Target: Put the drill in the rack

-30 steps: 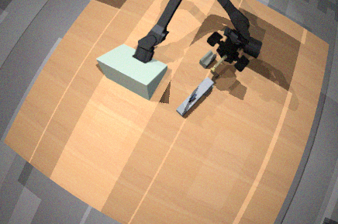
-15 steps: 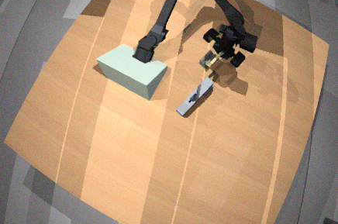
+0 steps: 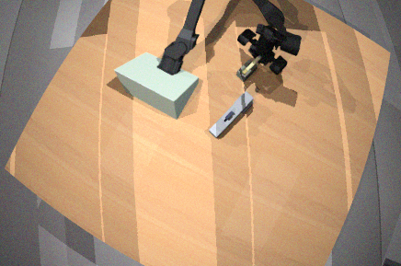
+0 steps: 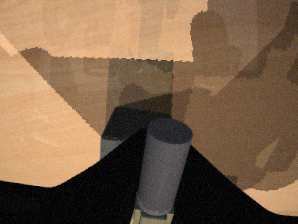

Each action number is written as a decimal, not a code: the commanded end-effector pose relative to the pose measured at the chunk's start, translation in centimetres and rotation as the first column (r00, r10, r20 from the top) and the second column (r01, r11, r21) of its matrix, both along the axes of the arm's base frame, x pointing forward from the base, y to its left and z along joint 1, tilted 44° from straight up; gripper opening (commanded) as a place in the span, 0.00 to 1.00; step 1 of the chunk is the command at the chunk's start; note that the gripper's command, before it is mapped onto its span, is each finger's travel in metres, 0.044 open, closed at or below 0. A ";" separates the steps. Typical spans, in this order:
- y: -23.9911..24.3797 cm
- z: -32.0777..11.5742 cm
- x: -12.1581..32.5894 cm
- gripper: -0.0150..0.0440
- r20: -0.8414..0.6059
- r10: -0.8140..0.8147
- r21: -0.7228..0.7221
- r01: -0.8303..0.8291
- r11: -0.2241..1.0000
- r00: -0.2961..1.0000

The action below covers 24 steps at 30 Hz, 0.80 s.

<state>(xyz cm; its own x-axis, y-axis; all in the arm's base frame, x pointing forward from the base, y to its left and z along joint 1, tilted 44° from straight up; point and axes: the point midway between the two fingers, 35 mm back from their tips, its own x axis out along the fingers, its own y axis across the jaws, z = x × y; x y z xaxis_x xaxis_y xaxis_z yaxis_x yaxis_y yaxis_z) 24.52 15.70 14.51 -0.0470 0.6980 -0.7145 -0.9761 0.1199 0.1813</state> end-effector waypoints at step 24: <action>2.2 -1.2 -1.0 0.25 0.008 -0.004 -0.001 0.004 1.000 1.000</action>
